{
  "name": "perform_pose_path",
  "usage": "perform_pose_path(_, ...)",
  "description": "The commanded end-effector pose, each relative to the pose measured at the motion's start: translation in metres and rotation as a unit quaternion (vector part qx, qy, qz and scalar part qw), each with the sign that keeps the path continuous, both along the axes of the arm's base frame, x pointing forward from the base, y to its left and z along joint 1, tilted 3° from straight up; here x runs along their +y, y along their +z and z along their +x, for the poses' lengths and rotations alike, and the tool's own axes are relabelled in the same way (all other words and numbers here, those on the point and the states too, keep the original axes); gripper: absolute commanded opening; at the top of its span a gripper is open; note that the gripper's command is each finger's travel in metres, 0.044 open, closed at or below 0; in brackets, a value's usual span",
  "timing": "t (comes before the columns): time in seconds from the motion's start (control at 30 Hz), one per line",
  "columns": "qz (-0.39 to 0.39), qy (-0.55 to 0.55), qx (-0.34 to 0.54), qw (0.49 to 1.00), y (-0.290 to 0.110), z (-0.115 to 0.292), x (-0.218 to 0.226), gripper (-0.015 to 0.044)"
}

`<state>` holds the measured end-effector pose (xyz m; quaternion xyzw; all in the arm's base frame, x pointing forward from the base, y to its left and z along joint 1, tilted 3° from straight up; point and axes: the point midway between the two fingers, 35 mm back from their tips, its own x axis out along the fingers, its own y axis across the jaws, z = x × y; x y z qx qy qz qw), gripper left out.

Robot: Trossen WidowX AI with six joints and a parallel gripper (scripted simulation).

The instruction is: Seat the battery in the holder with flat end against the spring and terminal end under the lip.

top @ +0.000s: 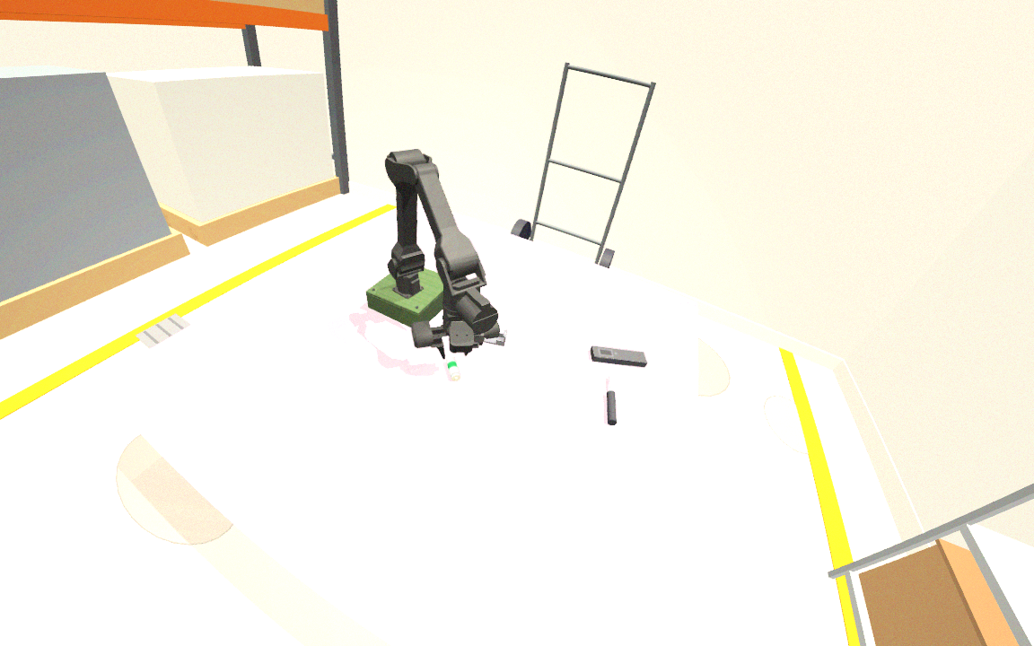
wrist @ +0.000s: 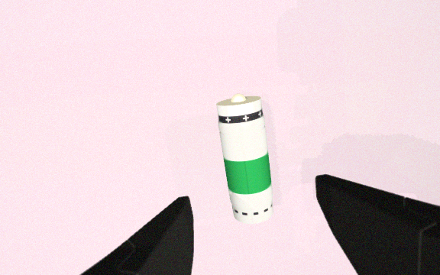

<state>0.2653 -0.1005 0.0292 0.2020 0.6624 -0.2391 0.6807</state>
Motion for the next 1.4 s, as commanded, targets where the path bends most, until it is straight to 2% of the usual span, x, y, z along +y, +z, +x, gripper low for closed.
perform_pose_path(0.0,-0.002,-0.005,0.003,1.0,-0.005,-0.001,-0.001,0.0237)
perform_pose_path(1.0,-0.002,-0.005,0.003,1.0,-0.051,-0.002,-0.004,0.0237)
perform_pose_path(1.13,-0.002,-0.005,0.003,1.0,-0.051,-0.002,-0.004,0.0132)
perform_pose_path(1.37,-0.002,-0.005,0.003,1.0,-0.051,-0.002,-0.004,0.0085)
